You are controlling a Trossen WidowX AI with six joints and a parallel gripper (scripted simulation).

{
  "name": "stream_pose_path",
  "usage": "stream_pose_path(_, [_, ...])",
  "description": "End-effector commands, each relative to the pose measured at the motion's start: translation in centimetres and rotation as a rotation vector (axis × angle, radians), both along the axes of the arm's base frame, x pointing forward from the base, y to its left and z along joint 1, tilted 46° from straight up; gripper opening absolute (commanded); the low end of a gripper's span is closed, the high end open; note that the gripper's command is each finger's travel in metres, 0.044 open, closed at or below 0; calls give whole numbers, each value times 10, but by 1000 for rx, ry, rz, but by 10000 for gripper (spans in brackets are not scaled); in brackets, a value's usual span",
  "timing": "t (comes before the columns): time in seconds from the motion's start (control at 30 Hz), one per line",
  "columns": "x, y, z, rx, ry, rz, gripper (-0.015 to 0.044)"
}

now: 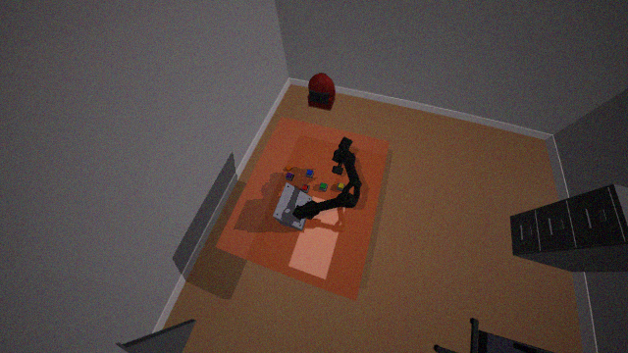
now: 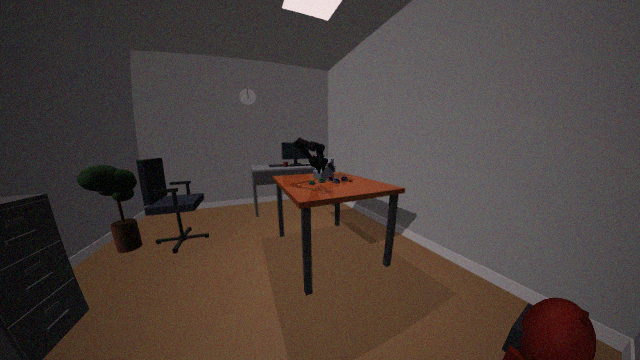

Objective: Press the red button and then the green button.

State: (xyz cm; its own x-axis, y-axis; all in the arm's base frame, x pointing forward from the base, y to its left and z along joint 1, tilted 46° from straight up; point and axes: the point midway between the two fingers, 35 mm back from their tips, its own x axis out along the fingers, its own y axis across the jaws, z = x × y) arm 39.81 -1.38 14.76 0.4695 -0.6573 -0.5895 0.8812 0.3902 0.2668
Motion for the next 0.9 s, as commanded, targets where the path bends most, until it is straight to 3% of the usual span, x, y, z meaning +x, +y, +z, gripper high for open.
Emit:
stream_pose_path(0.0, [-33, 46, -48, -55, 285, 208, 400])
stream_pose_path(0.2, [-124, 101, -110, -219, 805, 582, 400])
stream_pose_path(0.4, [-208, 108, -133, -415, 1241, 839, 400])
stream_pose_path(0.63, [-219, 106, -134, -445, 1299, 866, 400])
stream_pose_path(0.87, [-210, 63, -178, -447, 1298, 865, 216])
